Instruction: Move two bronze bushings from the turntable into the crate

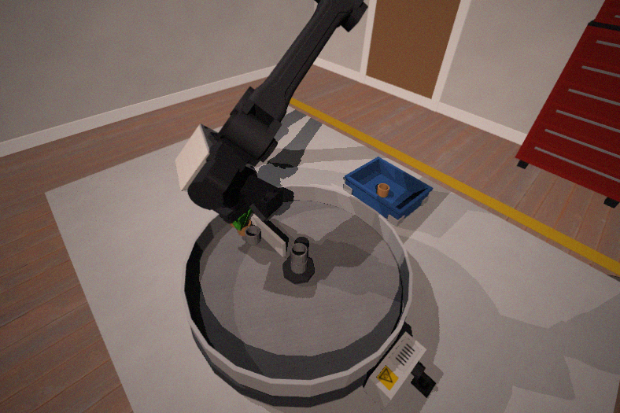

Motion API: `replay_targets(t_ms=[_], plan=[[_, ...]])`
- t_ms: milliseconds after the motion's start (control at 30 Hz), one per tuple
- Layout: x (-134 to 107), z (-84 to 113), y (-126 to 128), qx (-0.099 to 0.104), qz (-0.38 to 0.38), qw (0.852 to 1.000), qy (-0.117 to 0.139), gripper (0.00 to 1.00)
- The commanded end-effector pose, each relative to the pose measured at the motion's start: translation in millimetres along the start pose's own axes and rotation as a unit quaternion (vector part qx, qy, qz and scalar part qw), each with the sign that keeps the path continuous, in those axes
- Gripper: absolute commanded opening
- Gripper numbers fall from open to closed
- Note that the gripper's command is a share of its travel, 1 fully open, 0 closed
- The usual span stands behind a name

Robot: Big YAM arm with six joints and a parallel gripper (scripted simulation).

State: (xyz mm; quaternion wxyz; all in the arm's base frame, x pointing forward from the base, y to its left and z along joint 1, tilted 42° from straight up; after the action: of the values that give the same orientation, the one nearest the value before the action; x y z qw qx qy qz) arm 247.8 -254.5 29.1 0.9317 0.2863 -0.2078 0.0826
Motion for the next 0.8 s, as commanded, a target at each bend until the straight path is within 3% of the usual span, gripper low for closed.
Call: replay_targets(t_ms=[0, 400, 467, 767], plan=[[-4, 2.6, 1, -0.001, -0.012, 1.0, -0.006, 0.0], [-2, 13.2, 1, -0.007, -0.002, 1.0, -0.008, 0.0], [8, 28.4, -10, -0.023, 0.009, 1.0, -0.01, 0.0], [7, 65.5, -9, -0.024, 0.01, 1.0, -0.009, 0.0]])
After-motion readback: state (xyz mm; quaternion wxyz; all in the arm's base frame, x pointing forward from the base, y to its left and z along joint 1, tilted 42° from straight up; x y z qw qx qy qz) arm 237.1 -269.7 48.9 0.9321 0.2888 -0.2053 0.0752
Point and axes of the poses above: the point where the finger pads meet when closed, its own z axis back along the fingers, its own y axis across the jaws, x = y × z, the point moved 6 cm from there along z, back along the fingers, and after that the axes turned 10 degrees about z, right-handed, at the moved point
